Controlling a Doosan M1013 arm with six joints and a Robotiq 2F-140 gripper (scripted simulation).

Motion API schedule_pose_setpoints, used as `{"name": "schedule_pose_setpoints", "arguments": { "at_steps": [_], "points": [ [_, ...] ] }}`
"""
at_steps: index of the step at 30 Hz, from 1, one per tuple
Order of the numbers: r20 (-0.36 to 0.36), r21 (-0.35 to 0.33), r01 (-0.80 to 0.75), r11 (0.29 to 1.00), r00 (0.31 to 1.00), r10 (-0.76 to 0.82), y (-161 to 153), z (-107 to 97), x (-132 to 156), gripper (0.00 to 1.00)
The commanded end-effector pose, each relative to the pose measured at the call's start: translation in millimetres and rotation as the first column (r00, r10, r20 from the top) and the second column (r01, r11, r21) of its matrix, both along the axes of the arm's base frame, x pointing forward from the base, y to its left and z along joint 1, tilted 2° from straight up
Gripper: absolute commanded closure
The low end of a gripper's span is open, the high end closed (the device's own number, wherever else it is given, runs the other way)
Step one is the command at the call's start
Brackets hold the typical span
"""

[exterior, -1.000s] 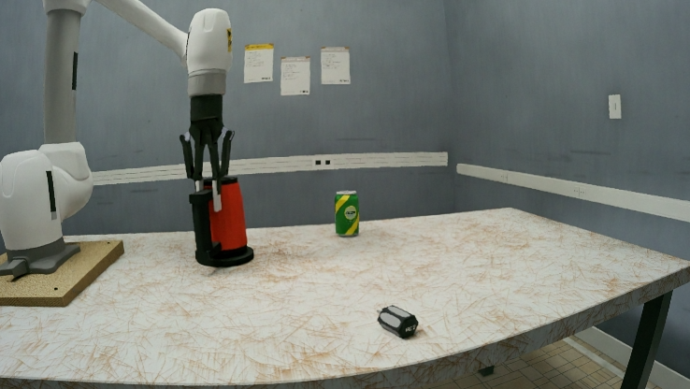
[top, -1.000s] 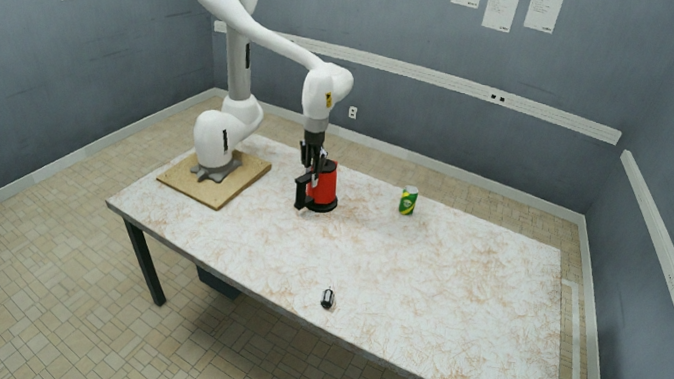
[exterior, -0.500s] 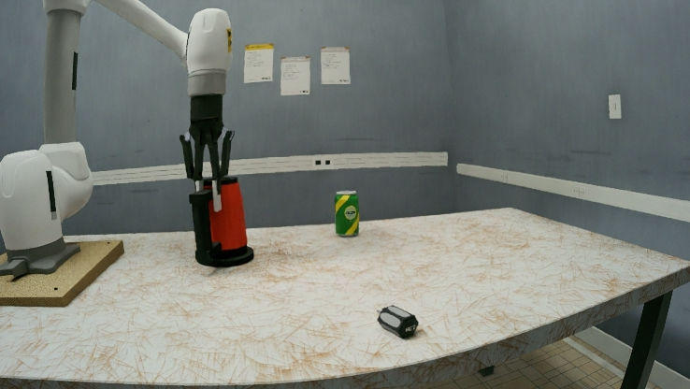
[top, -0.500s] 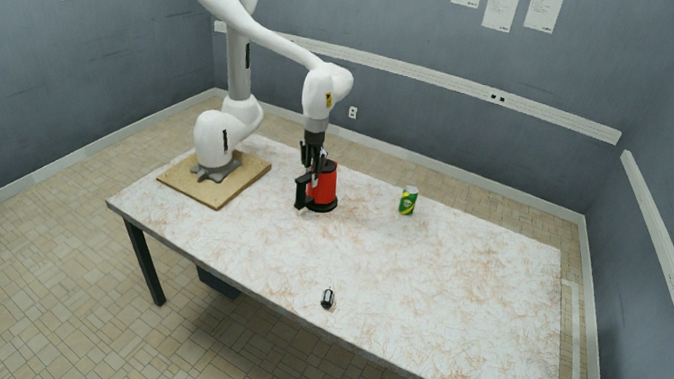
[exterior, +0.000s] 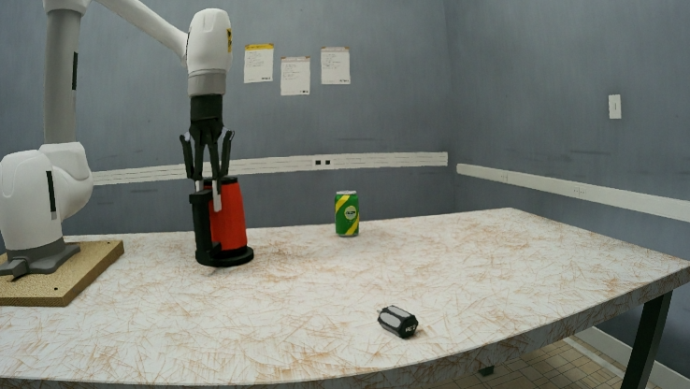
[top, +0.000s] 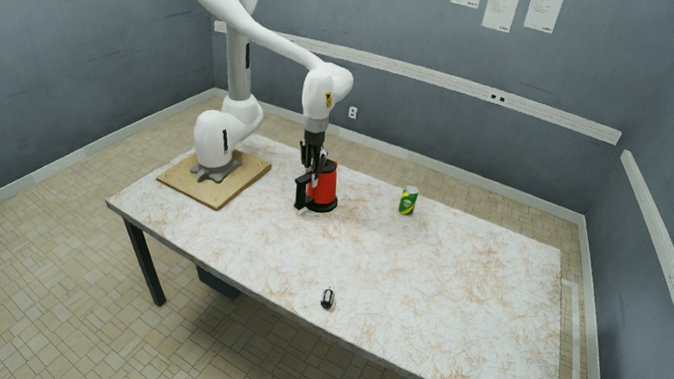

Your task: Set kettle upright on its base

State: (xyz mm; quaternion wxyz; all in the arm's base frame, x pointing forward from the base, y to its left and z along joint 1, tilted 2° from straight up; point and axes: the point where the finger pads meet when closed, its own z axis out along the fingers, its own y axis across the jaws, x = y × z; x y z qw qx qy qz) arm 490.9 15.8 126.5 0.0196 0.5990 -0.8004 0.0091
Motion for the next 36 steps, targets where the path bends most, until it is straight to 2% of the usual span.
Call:
{"name": "schedule_pose_setpoints", "arguments": {
  "at_steps": [1,36],
  "points": [
    [0.001,0.000,0.000,1.000,1.000,0.000,0.1,0.5,0.4,0.90],
    [0.001,0.000,0.000,1.000,1.000,0.000,-0.1,-4.8,0.3,0.90]
  ]
}}
